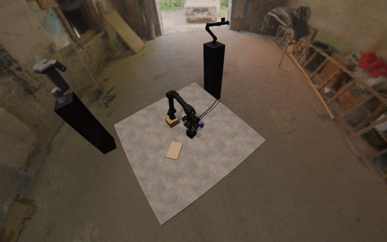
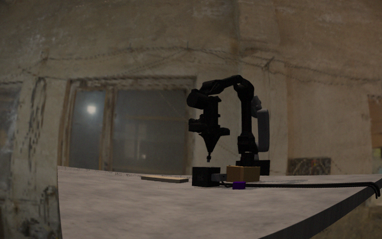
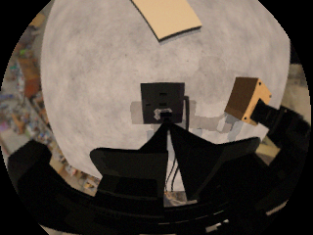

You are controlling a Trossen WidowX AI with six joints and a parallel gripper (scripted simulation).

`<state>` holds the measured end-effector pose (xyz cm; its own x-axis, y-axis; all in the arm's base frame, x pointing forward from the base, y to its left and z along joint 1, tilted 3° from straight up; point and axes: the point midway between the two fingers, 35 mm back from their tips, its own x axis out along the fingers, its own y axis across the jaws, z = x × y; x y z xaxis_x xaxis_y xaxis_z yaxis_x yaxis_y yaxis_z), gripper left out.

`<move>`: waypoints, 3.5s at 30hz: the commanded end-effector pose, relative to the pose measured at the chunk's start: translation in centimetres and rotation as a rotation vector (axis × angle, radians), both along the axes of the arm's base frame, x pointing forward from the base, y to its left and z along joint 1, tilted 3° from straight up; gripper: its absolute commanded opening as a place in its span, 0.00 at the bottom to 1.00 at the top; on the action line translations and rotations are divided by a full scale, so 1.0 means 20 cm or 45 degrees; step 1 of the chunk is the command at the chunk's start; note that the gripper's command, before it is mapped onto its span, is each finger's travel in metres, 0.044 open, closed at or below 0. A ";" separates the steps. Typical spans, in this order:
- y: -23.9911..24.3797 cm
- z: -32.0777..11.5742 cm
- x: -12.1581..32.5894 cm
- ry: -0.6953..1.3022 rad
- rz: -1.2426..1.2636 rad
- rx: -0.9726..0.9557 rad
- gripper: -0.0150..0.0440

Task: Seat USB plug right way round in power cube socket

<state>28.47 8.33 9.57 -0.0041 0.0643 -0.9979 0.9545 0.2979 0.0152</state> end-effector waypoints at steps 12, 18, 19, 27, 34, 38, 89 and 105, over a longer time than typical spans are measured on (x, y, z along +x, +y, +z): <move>0.01 -0.01 0.00 0.005 0.003 0.019 0.25; 0.01 -0.01 0.00 0.007 0.003 0.024 0.25; 0.01 -0.01 0.00 0.007 0.003 0.025 0.25; 0.01 -0.02 0.00 0.009 0.002 0.033 0.25; 0.02 -0.02 0.00 0.011 0.002 0.039 0.25; 0.02 -0.03 0.00 0.013 0.002 0.043 0.25; 0.03 -0.05 -0.01 0.028 0.002 0.091 0.25; 0.04 -0.06 -0.01 0.029 0.001 0.095 0.25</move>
<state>28.34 9.01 8.37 -0.0266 0.1347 -0.9905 0.9553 0.2952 0.0145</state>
